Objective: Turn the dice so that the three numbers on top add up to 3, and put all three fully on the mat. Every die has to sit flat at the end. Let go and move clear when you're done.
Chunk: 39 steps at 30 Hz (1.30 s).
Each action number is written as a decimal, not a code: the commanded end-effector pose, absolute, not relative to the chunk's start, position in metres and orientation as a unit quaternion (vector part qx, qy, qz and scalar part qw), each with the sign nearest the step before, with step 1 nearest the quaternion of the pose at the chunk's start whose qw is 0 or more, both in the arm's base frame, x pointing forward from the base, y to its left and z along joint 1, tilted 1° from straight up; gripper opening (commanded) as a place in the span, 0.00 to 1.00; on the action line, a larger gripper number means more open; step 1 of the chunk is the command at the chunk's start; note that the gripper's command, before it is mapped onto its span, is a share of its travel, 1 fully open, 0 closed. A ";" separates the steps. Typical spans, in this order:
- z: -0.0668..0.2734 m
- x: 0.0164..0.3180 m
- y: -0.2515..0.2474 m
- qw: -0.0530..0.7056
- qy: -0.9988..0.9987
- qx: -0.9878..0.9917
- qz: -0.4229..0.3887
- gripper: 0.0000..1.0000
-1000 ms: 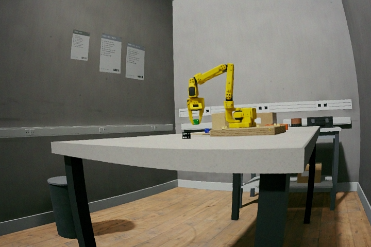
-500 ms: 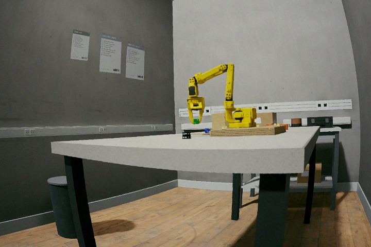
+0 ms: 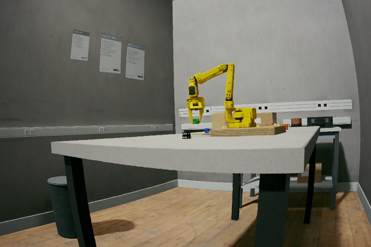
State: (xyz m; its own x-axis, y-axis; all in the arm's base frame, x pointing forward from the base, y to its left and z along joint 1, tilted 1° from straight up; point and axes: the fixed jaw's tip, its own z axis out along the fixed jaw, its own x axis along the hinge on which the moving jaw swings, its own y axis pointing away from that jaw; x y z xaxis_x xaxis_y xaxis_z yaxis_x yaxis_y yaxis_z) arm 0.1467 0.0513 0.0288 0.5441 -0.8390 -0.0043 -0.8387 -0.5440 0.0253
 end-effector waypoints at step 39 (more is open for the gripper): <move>0.025 0.137 0.053 -0.007 -0.569 0.822 0.005 0.00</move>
State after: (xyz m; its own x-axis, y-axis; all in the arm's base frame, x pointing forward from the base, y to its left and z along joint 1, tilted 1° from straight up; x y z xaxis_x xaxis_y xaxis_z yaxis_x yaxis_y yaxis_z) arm 0.1383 0.0523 0.0257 0.3554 -0.9347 0.0014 -0.9347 -0.3554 -0.0100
